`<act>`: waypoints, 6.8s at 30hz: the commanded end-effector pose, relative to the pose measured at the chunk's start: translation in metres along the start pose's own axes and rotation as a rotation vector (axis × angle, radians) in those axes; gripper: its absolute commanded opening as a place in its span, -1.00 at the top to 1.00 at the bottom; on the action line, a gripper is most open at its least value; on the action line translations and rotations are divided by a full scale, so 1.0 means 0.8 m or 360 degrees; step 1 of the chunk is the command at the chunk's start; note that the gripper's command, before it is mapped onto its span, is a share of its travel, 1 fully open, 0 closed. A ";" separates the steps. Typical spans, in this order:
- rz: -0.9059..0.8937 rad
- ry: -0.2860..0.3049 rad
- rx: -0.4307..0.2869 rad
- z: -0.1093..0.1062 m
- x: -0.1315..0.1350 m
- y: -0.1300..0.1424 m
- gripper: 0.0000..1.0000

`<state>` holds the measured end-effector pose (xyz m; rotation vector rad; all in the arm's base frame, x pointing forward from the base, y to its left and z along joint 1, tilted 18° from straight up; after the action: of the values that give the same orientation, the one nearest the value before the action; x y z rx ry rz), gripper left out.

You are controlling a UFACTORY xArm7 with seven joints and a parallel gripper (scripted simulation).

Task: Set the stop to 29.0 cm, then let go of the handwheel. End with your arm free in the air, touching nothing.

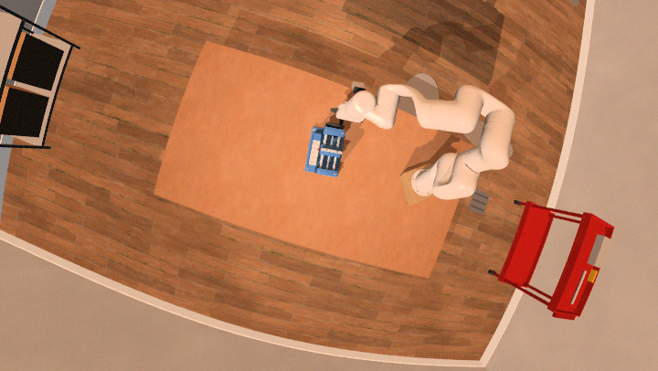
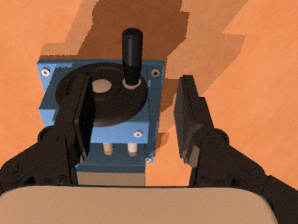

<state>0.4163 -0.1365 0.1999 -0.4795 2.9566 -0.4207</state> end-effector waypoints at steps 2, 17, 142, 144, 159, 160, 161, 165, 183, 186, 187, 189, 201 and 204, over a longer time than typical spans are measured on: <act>0.0000 -0.0010 0.0006 0.004 -0.003 -0.002 -0.13; 0.0000 -0.0010 0.0006 0.019 -0.003 -0.002 -0.13; 0.0000 -0.0010 0.0006 0.093 -0.004 -0.002 0.88; 0.0000 -0.0010 0.0006 0.093 -0.004 -0.002 0.88; 0.0000 -0.0010 0.0006 0.095 -0.005 -0.002 0.88; 0.0000 -0.0010 0.0006 0.096 -0.005 -0.002 0.88; 0.0000 -0.0010 0.0006 0.096 -0.005 -0.002 0.88; 0.0000 -0.0010 0.0006 0.096 -0.005 -0.002 0.88; 0.0000 -0.0010 0.0006 0.100 -0.007 -0.003 0.88; 0.0000 -0.0010 0.0006 0.101 -0.007 -0.003 0.88; 0.0000 -0.0010 0.0006 0.101 -0.007 -0.003 0.88; 0.0000 -0.0010 0.0006 0.101 -0.007 -0.003 0.88; 0.0000 -0.0010 0.0006 0.104 -0.010 -0.004 0.88; 0.0000 -0.0010 0.0006 0.105 -0.010 -0.004 0.88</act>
<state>0.4371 -0.1576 0.1209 -0.4795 2.9510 -0.4230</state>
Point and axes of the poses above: the point where the finger pads meet when closed, its own z axis out along the fingers, its own x axis across the jaws, y = z × x, the point moved 3 cm from there along -z, back along the fingers, and after that the axes turned 14 degrees about -z, right-handed, at the moved point
